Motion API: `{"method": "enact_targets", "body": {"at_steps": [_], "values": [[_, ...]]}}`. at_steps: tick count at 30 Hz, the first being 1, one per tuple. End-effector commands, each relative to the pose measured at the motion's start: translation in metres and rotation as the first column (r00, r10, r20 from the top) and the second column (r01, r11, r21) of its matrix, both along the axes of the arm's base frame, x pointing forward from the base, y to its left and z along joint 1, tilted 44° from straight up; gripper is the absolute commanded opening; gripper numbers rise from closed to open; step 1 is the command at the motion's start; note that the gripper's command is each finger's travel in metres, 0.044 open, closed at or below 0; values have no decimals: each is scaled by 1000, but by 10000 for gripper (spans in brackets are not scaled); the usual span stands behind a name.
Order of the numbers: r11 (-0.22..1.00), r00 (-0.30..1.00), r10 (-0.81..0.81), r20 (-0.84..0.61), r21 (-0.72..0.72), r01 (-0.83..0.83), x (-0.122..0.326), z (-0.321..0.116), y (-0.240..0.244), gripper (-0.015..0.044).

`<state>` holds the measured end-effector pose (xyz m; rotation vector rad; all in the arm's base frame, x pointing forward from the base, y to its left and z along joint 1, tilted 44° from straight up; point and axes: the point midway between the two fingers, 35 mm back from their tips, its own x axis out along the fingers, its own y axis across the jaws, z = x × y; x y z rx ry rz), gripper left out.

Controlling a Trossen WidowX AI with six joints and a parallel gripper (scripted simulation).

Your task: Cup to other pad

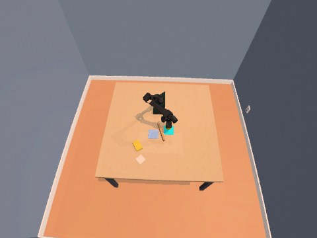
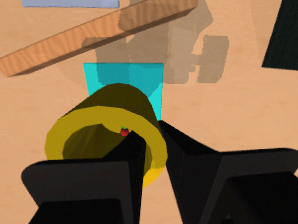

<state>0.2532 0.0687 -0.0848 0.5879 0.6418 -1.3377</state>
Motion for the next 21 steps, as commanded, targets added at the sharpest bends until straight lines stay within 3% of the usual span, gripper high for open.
{"method": "enact_targets", "body": {"at_steps": [1,21], "values": [[1000,1000,0,5,5,0,-1,-5,6,0],[1000,1000,0,5,4,0,4,-26,-14,0]]}}
